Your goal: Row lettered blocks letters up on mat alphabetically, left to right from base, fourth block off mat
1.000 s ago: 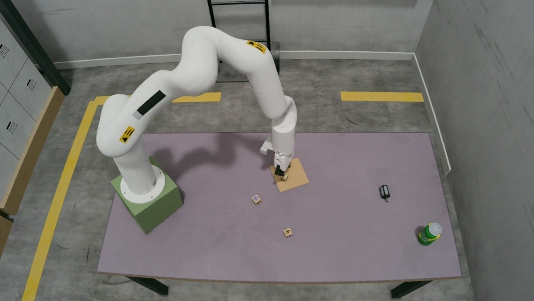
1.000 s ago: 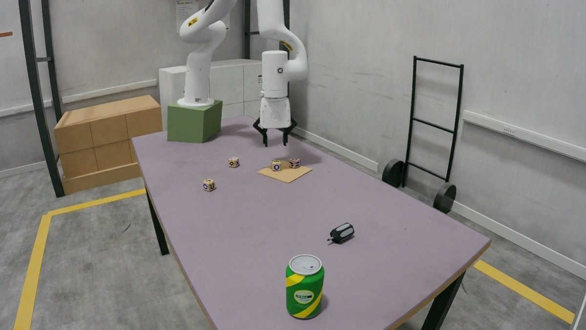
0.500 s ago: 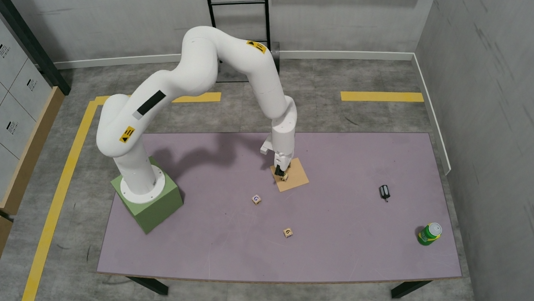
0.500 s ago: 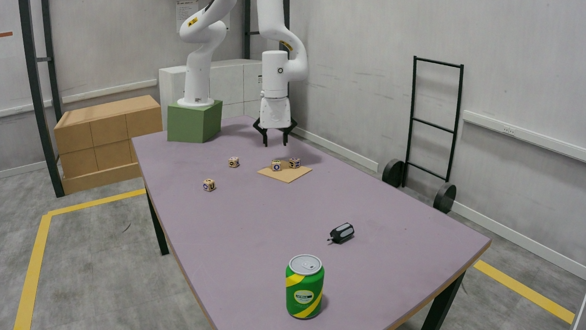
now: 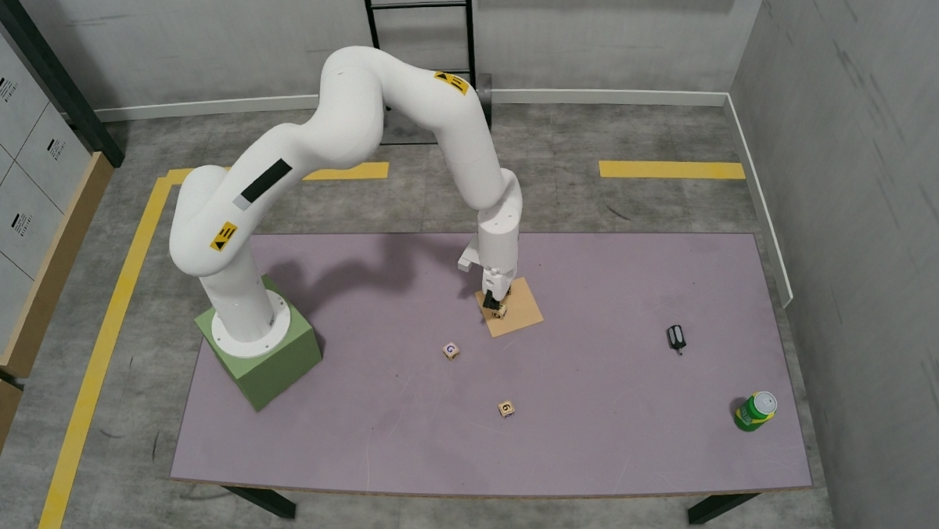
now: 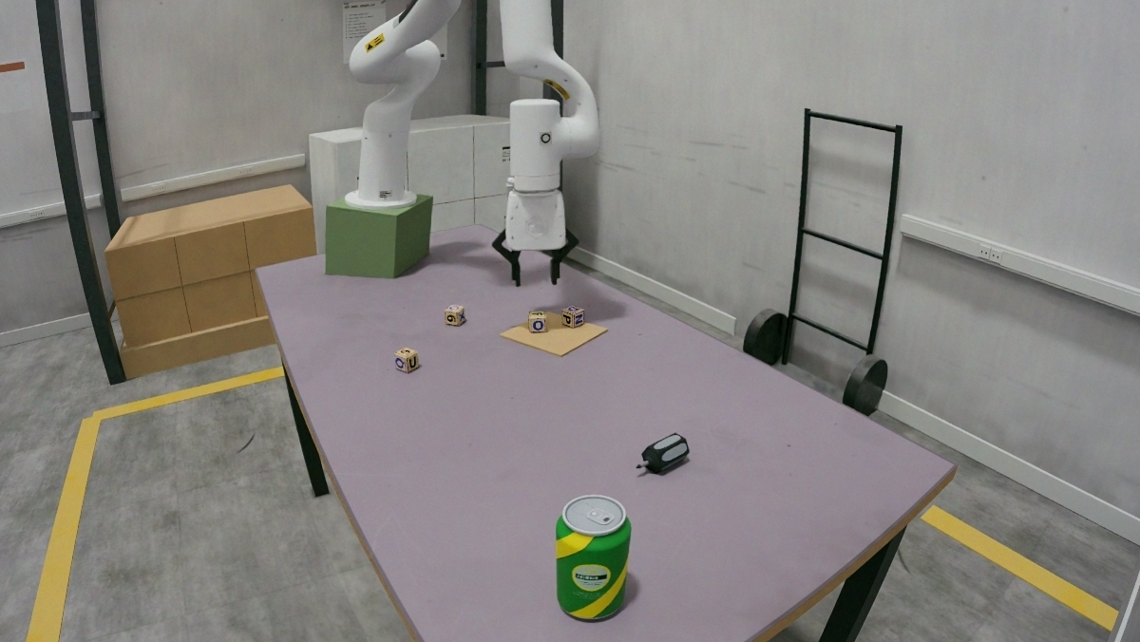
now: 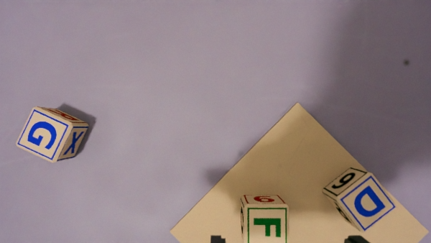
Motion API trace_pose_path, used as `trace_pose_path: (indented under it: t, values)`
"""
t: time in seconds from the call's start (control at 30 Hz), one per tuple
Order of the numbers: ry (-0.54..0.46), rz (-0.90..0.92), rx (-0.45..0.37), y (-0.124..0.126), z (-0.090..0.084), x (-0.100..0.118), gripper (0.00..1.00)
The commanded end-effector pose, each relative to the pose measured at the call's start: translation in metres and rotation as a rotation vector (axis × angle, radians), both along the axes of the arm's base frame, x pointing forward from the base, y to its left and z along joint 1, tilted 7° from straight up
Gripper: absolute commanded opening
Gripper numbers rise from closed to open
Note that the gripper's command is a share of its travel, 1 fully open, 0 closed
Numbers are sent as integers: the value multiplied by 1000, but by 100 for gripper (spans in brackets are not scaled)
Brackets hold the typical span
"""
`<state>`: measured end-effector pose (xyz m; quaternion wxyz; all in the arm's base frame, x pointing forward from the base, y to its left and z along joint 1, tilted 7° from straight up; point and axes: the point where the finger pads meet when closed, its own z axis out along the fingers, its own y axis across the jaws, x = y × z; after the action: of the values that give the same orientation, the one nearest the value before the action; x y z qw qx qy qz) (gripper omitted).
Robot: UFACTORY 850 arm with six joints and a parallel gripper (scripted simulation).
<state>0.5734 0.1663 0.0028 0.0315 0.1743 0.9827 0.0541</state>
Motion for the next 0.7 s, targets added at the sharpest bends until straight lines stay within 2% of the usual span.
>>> trace_pose_path:
  t: [0.0, 0.33, 0.67]
  values:
    - [-2, 0, 0, 0, -1, 1, 65]
    - [-1, 0, -1, 1, -8, 2, 65]
    - [-1, 0, -1, 3, -23, 4, 65]
